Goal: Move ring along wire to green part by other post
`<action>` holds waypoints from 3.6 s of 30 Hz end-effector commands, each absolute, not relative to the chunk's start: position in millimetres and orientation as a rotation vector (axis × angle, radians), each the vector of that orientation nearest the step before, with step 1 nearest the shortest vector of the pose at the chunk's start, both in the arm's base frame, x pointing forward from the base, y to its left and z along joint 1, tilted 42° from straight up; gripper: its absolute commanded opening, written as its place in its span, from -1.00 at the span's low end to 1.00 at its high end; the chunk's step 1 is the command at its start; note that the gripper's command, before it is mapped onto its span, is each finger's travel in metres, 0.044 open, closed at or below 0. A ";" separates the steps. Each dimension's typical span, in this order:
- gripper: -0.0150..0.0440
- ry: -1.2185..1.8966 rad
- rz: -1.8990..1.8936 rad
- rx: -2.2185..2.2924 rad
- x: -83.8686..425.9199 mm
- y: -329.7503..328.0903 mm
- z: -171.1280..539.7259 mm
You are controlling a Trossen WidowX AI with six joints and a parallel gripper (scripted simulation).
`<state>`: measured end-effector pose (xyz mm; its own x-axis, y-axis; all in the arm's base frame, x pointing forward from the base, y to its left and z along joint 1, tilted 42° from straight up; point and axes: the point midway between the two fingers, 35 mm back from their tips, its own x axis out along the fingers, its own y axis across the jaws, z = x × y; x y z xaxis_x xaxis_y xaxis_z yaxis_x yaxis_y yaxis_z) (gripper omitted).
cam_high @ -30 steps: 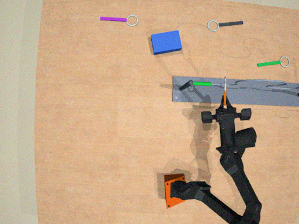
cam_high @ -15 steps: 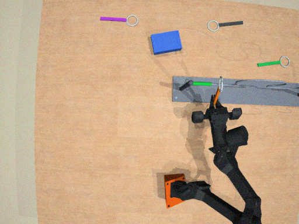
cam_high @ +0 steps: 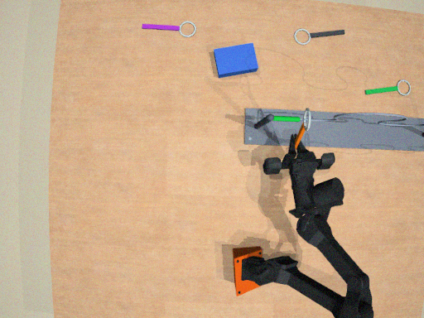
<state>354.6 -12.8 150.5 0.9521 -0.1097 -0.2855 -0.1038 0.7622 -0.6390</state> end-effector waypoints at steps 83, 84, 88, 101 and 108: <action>0.05 0.321 -0.001 -0.689 347.1 3.6 116.8; 0.05 0.321 -0.001 -0.689 345.1 3.9 117.6; 0.05 0.321 0.000 -0.690 337.1 5.0 120.5; 0.05 0.323 0.002 -0.692 310.9 7.4 126.2; 0.05 0.324 0.002 -0.693 308.0 7.6 126.5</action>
